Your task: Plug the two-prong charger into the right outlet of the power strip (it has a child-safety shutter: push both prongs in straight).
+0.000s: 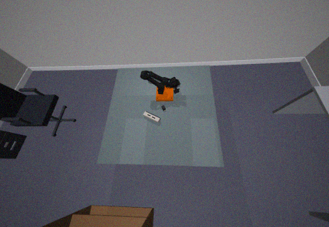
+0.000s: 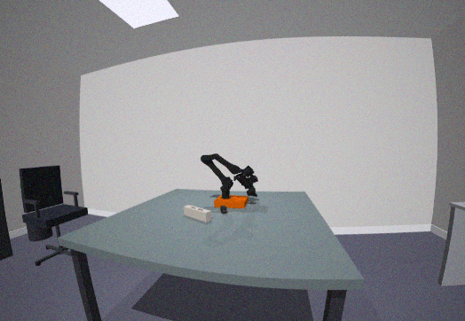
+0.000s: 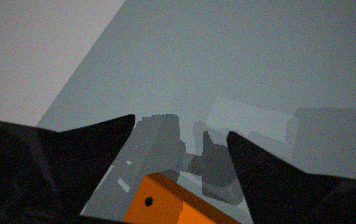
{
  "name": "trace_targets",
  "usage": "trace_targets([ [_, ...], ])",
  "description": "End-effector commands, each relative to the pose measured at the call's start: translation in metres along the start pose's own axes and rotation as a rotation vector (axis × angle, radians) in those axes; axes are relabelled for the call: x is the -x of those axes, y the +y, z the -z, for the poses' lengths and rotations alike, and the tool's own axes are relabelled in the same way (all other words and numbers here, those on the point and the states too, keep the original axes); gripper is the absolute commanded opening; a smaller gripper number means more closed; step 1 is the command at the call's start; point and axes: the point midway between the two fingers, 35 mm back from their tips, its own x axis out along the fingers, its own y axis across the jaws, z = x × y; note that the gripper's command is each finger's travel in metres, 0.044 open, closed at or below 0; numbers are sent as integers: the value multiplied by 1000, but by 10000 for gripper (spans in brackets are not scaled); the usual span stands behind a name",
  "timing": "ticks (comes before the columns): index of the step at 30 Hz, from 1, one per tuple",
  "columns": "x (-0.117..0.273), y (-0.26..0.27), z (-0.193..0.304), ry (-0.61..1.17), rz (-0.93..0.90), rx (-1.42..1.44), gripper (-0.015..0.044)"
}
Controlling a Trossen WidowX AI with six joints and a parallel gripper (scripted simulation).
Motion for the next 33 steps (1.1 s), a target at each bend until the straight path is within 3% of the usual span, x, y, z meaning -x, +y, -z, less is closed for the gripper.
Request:
trace_targets([
  [1, 3, -15, -2, 18, 60, -44, 440],
  [33, 55, -110, -3, 107, 414, -380, 440],
])
